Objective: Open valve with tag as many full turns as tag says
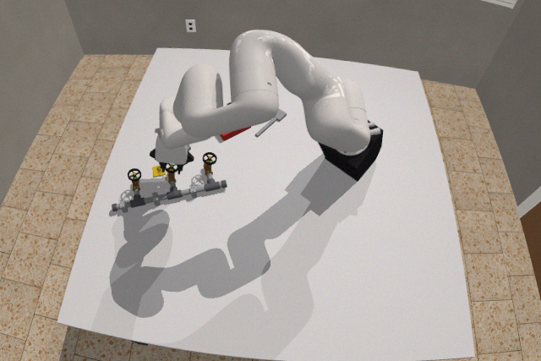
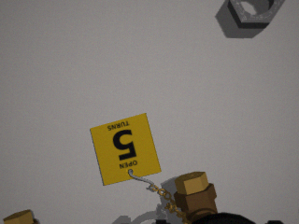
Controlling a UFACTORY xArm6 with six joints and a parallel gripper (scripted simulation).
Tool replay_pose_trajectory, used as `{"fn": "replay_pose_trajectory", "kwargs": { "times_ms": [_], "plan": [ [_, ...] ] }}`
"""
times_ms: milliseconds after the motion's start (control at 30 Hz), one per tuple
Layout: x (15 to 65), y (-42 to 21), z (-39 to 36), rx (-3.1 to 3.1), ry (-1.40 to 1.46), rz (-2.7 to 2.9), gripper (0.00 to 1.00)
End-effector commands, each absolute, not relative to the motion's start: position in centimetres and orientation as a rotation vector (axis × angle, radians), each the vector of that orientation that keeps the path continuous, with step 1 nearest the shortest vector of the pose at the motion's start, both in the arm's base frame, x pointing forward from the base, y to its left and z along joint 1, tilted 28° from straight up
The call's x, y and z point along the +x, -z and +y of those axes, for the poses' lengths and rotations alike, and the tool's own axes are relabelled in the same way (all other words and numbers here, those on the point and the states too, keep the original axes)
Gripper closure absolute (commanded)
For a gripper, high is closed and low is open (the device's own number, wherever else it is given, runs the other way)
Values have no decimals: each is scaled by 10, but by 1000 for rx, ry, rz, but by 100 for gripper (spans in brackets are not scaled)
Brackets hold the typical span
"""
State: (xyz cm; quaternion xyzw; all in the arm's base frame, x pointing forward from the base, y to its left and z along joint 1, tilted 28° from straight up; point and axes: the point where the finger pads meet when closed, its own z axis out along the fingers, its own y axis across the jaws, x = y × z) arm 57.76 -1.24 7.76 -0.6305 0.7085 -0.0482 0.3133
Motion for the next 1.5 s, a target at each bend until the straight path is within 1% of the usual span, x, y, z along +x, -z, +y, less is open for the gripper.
{"fn": "replay_pose_trajectory", "kwargs": {
  "times_ms": [0,333,733,800,1300,1367,1400,1467],
  "plan": [
    [579,-79,-13,-1699,148,1834,100],
    [579,-79,-13,-1881,231,1660,100],
    [579,-79,-13,-2329,467,1058,100],
    [579,-79,-13,-2329,467,1058,100],
    [579,-79,-13,-2710,733,27,100],
    [579,-79,-13,-2710,733,27,100],
    [579,-79,-13,-2727,785,-185,100],
    [579,-79,-13,-2742,796,-285,100]
  ]
}}
